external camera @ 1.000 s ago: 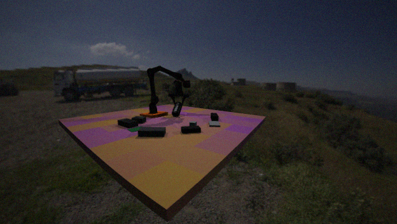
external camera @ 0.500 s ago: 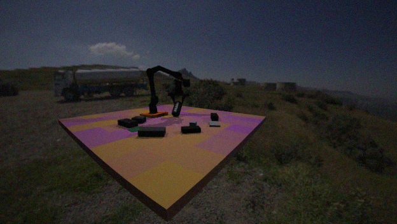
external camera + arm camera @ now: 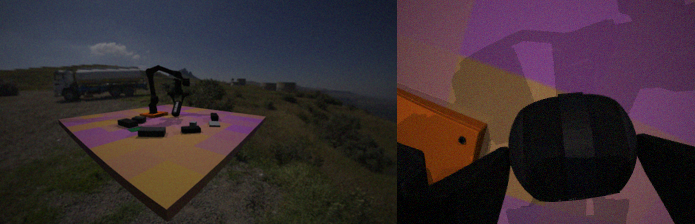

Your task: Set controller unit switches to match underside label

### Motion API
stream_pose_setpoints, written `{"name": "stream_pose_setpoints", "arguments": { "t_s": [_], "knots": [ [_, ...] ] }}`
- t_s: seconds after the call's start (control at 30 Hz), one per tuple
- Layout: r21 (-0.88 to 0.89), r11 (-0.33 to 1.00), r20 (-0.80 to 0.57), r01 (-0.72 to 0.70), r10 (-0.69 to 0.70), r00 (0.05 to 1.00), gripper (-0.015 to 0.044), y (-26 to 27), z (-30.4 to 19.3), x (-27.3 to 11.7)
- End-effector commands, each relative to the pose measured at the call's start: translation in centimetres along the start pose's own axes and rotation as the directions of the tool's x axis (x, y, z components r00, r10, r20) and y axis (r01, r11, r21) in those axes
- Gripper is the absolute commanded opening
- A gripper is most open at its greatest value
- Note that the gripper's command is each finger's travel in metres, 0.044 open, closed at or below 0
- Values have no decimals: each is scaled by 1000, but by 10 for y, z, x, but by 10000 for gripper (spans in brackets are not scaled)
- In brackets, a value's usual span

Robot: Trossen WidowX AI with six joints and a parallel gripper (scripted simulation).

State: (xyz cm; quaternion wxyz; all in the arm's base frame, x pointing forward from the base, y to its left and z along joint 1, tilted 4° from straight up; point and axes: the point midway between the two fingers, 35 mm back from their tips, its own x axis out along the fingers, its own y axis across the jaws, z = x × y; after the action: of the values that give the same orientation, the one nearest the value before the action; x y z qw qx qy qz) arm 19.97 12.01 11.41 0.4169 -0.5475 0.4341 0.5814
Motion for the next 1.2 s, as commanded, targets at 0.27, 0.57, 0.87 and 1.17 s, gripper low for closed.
{"name": "stream_pose_setpoints", "arguments": {
  "t_s": [0.27,0.57,0.87,1.17],
  "knots": [
    [1,1000,-18,5,-5,1000,338,-1,-13,-5],
    [1,1000,-18,5,-5,1000,338,-1,-20,-8],
    [1,1000,-19,5,-5,1000,338,-1,-27,-11],
    [1,1000,-19,5,-5,1000,338,-1,-34,-13]
  ]
}}
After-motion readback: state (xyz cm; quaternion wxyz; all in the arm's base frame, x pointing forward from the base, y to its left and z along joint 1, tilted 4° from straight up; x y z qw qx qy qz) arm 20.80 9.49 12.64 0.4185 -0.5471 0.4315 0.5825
